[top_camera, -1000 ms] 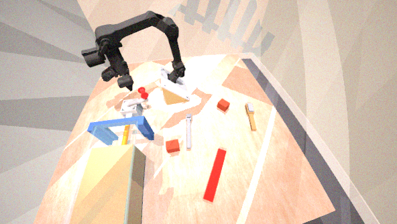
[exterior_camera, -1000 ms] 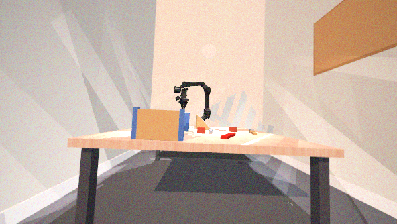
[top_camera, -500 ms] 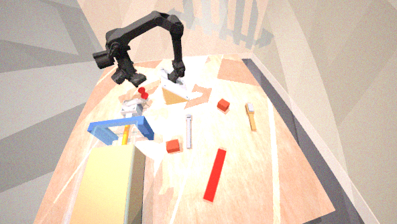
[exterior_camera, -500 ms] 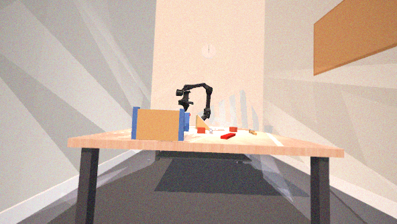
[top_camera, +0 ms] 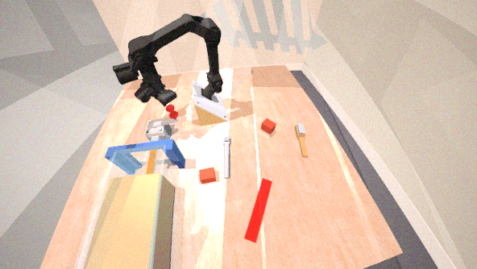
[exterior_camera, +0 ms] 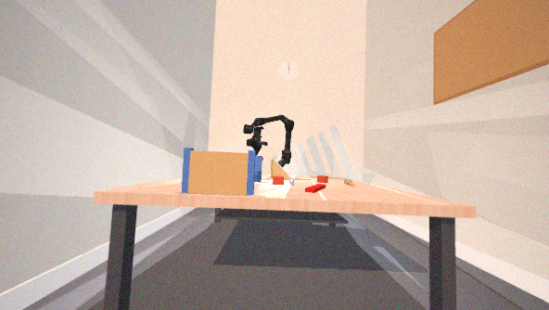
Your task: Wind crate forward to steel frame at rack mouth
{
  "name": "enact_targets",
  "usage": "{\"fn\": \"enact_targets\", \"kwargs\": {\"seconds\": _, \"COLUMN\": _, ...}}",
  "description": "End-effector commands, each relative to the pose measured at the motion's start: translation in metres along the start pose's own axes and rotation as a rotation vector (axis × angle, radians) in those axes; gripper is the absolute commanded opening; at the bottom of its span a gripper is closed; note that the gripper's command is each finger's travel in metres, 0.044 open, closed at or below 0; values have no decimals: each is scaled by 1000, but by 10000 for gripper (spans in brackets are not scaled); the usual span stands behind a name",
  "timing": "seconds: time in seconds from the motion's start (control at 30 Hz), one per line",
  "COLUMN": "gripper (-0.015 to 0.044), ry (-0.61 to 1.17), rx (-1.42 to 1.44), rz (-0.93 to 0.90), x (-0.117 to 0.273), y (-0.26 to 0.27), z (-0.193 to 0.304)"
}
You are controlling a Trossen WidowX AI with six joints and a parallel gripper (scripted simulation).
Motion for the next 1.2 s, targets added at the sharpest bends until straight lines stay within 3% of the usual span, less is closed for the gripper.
{"fn": "enact_targets", "kwargs": {"seconds": 0.0, "gripper": 0, "ry": 1, "rx": 3, "rz": 0, "x": -3, "y": 0, "z": 0}}
{"fn": "enact_targets", "kwargs": {"seconds": 0.73, "gripper": 0, "ry": 3, "rx": 2, "rz": 0, "x": -4, "y": 3, "z": 30}}
{"fn": "enact_targets", "kwargs": {"seconds": 1.03, "gripper": 0, "ry": 3, "rx": -5, "rz": 0, "x": 45, "y": 3, "z": 26}}
{"fn": "enact_targets", "kwargs": {"seconds": 1.17, "gripper": 0, "ry": 3, "rx": -5, "rz": 1, "x": 47, "y": 3, "z": 26}}
Point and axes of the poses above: the point midway between the two fingers, 35 mm back from their tips, its own x axis back along the fingers, its own y axis across the jaws, z = x × y, the point moved 7 cm from there along x, back along the fingers, and after that the axes turned 13 degrees about -x, right-handed, at the moved point
